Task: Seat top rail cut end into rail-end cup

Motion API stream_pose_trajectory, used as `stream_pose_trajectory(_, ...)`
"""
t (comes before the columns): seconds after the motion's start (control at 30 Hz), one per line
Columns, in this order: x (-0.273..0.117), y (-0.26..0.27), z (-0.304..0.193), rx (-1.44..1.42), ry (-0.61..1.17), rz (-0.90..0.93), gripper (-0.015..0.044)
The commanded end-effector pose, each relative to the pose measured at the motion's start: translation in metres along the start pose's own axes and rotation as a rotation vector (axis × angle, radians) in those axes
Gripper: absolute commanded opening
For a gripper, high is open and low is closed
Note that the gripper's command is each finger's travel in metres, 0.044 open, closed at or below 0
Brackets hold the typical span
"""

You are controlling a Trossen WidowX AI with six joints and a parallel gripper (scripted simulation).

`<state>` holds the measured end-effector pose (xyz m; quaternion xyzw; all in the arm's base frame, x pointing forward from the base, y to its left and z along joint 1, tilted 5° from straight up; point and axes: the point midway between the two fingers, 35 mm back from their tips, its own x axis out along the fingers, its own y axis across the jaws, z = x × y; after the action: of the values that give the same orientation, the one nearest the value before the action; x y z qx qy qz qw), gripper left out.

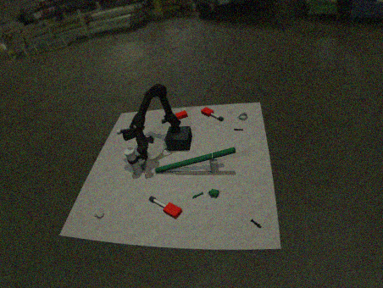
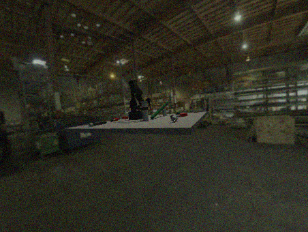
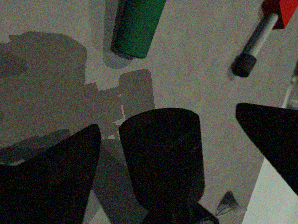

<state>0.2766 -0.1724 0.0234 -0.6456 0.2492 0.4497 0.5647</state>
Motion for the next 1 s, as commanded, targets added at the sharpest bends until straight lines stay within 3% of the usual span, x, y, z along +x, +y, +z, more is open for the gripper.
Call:
stream_pose_trajectory(0.0,0.0089,0.0045,0.0024,0.012,-0.010,0.013,0.0440)
stream_pose_trajectory(0.2,0.0099,0.0046,0.0026,0.012,-0.010,0.013,0.0440)
stream_pose_trajectory(0.53,0.0099,0.0046,0.0026,0.012,-0.010,0.013,0.0178)
stream_pose_trajectory(0.73,0.0099,0.0046,0.0026,0.012,-0.010,0.013,0.0138)
stream_pose_trajectory(0.9,0.0116,0.0017,0.0025,0.042,0.008,0.013,0.0006)
stream_pose_trajectory(0.97,0.0121,0.0008,0.0025,0.053,0.014,0.013,0.0000)
